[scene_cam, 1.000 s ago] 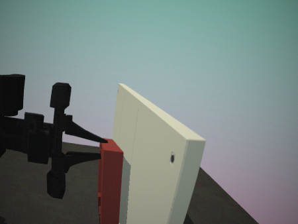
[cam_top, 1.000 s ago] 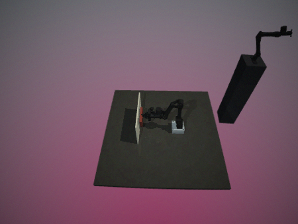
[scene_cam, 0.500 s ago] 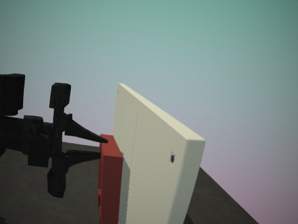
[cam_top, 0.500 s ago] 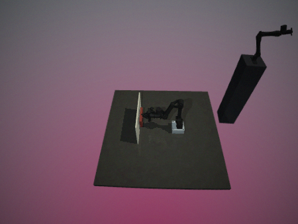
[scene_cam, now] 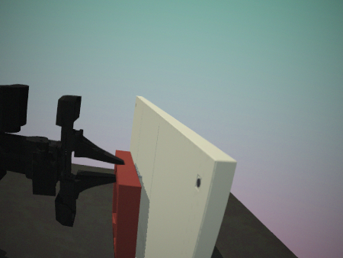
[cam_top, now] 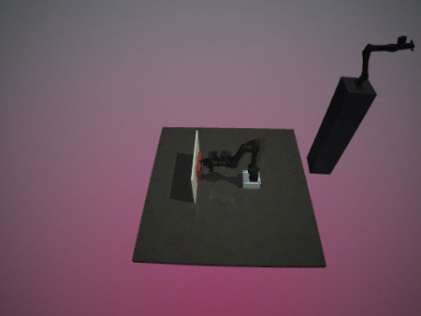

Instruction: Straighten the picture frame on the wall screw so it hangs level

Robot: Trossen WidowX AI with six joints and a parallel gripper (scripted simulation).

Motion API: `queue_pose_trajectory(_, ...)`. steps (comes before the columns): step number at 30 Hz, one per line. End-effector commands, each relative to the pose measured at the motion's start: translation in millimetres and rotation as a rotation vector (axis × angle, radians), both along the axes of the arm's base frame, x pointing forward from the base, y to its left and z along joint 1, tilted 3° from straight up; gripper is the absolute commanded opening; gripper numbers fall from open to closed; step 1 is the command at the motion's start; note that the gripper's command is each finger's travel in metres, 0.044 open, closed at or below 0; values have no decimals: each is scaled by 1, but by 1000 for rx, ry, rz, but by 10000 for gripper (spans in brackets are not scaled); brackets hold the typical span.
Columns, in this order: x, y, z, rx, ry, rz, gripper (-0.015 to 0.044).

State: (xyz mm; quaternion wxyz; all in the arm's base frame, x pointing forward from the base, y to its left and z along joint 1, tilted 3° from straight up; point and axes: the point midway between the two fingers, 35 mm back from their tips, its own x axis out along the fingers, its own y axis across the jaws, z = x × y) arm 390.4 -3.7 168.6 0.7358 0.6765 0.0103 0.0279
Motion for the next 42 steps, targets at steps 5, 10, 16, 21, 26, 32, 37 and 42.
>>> queue_pose_trajectory(5,0,0,0,48,4,2,0)
queue_pose_trajectory(10,0,0,0,42,2,1,53)
queue_pose_trajectory(16,0,0,0,42,2,1,210)
queue_pose_trajectory(21,0,0,0,42,2,1,260)
queue_pose_trajectory(26,-36,-4,3,-54,-3,0,260)
queue_pose_trajectory(32,-93,-7,-7,-214,-12,-1,260)
queue_pose_trajectory(37,-99,-7,-9,-231,-13,-1,260)
queue_pose_trajectory(42,-100,-13,4,-228,-5,6,260)
